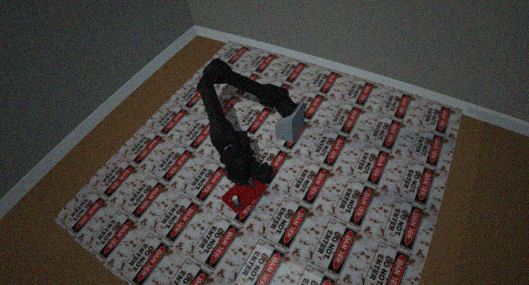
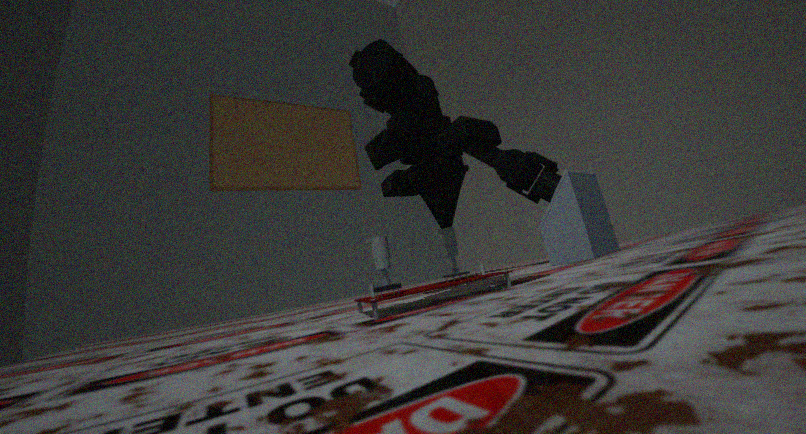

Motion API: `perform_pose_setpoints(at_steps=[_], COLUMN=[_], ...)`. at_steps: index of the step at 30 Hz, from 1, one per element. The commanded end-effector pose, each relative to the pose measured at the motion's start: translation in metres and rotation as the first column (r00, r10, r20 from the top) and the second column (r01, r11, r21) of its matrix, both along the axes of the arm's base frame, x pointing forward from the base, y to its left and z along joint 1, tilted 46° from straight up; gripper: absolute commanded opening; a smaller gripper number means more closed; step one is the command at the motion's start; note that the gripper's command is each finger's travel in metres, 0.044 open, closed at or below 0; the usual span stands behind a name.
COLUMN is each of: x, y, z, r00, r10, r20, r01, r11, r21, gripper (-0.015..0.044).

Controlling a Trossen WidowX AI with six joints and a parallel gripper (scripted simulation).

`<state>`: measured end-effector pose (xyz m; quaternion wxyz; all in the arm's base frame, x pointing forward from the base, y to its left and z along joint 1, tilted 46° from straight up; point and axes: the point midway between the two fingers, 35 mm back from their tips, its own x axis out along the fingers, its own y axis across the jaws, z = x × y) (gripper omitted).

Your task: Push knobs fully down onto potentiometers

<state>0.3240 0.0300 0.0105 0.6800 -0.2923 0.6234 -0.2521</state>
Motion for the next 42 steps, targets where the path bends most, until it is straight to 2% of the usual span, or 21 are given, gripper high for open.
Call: perform_pose_setpoints(at_steps=[1, 42], x=[0.000, 0.002], y=[0.000, -0.011], z=[0.000, -0.010], r00=[1.000, 1.000], r10=[0.003, 0.003], r20=[-0.001, -0.001], r01=[-0.003, -0.003], r11=[1.000, 1.000], r21=[-0.004, -0.005], gripper=[0.0000, 0.0000])
